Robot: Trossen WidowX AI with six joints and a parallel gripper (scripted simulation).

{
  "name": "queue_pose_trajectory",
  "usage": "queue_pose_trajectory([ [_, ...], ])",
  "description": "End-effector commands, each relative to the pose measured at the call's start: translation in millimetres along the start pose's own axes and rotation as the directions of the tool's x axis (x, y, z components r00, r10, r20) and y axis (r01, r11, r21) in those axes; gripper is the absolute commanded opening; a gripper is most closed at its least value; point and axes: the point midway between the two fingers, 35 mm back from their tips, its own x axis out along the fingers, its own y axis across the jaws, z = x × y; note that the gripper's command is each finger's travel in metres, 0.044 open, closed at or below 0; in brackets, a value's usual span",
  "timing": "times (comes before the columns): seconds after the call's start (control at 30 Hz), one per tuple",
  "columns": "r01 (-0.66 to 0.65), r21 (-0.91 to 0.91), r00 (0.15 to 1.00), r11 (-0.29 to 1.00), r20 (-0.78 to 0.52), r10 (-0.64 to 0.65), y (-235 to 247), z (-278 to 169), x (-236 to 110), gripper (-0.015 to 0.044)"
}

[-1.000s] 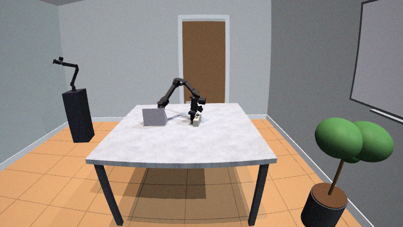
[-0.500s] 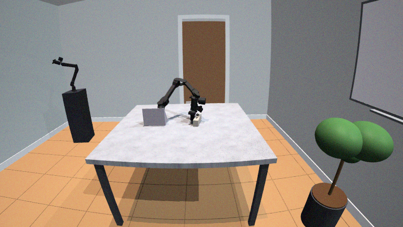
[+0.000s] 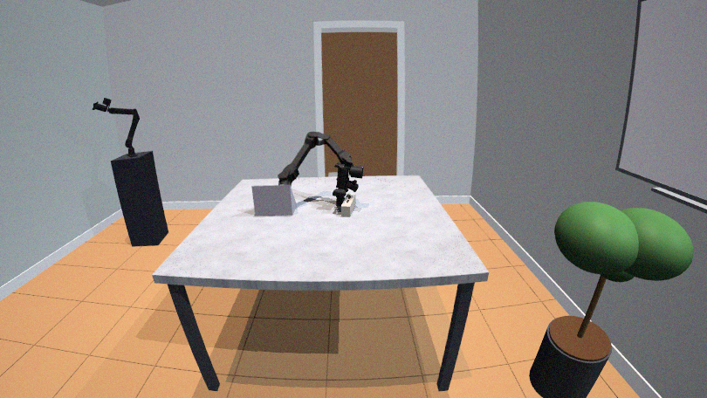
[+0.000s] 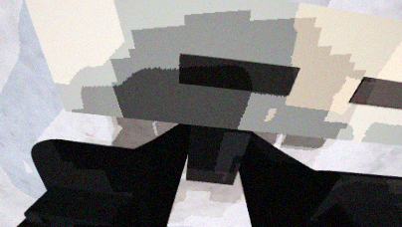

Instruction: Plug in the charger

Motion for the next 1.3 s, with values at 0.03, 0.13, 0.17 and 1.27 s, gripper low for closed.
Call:
queue_pose_trajectory([
  [0.03,0.000,-0.016,1.000,1.000,0.018,0.000,0.9,4.3,-1.4,0.0000],
  [0.13,0.000,-0.016,1.000,1.000,0.018,0.000,0.9,4.0,-1.6,0.0000],
  [0.17,0.000,-0.016,1.000,1.000,0.018,0.000,0.9,4.0,-1.7,0.0000],
  [1.27,0.000,-0.016,1.000,1.000,0.018,0.000,1.0,2.3,-4.7,0.0000],
])
